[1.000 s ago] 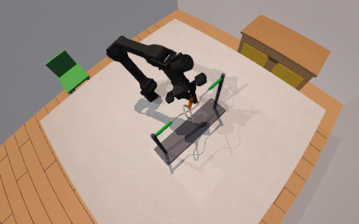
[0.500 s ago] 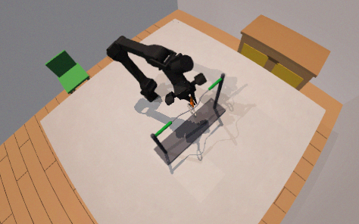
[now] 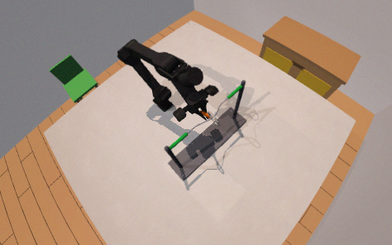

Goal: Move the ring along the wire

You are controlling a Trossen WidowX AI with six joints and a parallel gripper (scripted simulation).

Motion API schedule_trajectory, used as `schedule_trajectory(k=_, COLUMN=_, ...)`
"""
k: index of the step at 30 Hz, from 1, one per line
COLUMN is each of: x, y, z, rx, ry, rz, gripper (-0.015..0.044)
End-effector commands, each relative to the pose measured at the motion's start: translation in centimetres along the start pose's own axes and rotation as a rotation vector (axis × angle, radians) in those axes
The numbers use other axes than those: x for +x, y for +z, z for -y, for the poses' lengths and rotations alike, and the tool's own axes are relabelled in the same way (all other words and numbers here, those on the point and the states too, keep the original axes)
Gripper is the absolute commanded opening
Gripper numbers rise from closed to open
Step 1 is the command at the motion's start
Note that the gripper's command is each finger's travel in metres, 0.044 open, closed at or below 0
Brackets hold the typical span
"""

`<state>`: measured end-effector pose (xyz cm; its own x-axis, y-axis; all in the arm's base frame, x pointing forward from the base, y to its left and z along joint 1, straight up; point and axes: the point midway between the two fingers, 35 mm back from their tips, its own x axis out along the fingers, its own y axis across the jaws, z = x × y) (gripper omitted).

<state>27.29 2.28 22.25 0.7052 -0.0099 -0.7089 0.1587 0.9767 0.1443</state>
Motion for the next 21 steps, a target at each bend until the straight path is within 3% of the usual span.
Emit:
schedule_trajectory(k=1, x=0.0, y=0.0, z=1.0, rx=-0.108, ry=-0.004, rz=0.01, gripper=-0.015)
schedule_trajectory(k=21, x=0.0, y=1.7, z=5.5, rx=-0.664, ry=-0.035, rz=0.041, gripper=-0.015)
